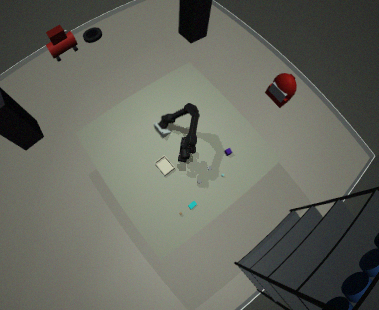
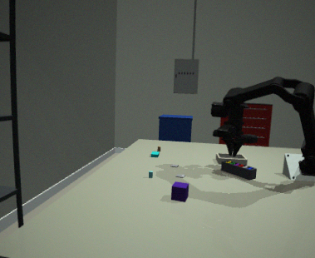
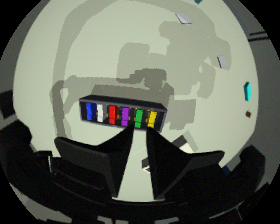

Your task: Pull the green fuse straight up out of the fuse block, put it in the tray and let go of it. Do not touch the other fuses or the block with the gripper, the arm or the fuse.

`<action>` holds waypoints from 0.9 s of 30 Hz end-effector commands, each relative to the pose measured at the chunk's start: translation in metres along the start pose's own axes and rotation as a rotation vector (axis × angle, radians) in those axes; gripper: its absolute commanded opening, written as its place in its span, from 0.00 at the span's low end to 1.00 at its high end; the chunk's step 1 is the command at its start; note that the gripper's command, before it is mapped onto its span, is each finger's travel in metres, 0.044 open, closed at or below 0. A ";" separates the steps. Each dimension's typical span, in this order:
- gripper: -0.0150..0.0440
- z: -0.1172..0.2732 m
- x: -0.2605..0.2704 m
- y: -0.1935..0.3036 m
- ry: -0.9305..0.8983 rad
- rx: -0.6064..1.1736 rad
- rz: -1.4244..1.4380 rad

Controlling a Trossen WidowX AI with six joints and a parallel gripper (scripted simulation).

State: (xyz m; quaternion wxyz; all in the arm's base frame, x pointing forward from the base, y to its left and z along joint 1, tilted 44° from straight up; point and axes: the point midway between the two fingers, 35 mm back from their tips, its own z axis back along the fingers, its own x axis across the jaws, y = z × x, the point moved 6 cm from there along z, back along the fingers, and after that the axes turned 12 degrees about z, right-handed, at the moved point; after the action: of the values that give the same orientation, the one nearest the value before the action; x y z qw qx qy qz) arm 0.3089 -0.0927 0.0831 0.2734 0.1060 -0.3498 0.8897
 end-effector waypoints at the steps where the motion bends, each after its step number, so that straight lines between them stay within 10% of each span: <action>1: 0.38 -0.005 0.001 0.001 -0.005 -0.004 -0.007; 27: 0.38 -0.025 0.002 0.001 -0.006 -0.005 -0.007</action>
State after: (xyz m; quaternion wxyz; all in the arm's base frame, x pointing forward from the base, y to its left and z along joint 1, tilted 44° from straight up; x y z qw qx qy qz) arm 0.3075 -0.0762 0.0659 0.2736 0.1076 -0.3506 0.8892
